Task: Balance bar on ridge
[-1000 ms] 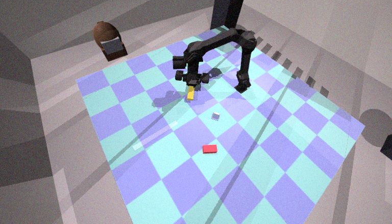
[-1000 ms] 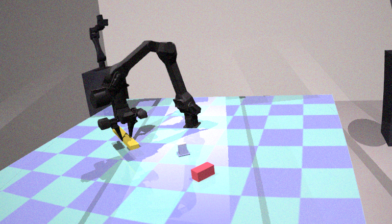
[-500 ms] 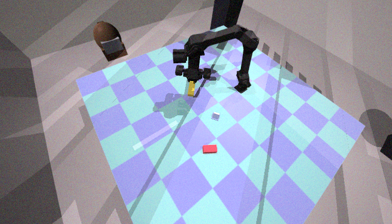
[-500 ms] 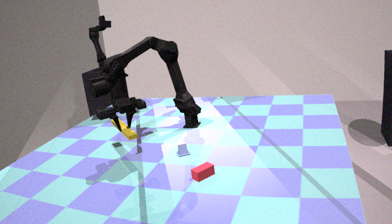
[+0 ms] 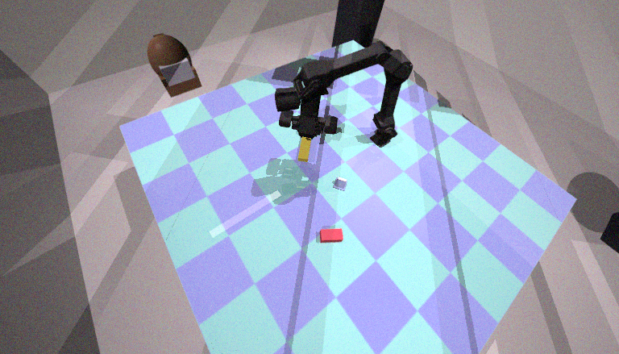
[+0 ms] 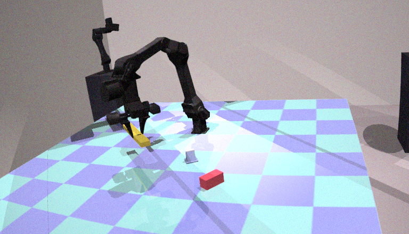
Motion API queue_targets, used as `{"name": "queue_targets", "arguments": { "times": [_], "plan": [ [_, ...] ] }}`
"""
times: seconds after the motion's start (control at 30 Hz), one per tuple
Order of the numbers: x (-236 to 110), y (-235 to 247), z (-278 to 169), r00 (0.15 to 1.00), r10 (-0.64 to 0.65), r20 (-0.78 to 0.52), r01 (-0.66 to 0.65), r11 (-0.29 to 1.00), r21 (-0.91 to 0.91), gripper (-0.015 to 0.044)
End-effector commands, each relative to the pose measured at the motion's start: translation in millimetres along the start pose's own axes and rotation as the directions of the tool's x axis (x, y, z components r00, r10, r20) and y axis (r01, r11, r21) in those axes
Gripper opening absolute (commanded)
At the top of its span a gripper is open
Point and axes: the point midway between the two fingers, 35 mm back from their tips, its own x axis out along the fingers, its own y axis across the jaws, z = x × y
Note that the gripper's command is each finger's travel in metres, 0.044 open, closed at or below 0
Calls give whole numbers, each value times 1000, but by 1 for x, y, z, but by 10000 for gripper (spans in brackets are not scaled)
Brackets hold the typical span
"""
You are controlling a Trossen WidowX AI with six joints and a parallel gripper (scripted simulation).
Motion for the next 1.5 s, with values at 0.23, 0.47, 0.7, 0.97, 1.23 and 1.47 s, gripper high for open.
{"name": "queue_targets", "arguments": {
  "times": [0.23,0.47,0.7,0.97,1.23,1.47],
  "plan": [
    [-1,24,39,1000,4,3,-5,999,46,0],
    [-1,41,61,1000,6,5,-6,997,74,0],
    [-1,59,82,1000,7,7,-8,995,101,0],
    [-2,82,103,1000,9,9,-10,991,133,0],
    [-2,107,122,1000,11,10,-12,986,165,0],
    [-3,130,137,1000,13,11,-15,981,193,0]
  ]
}}
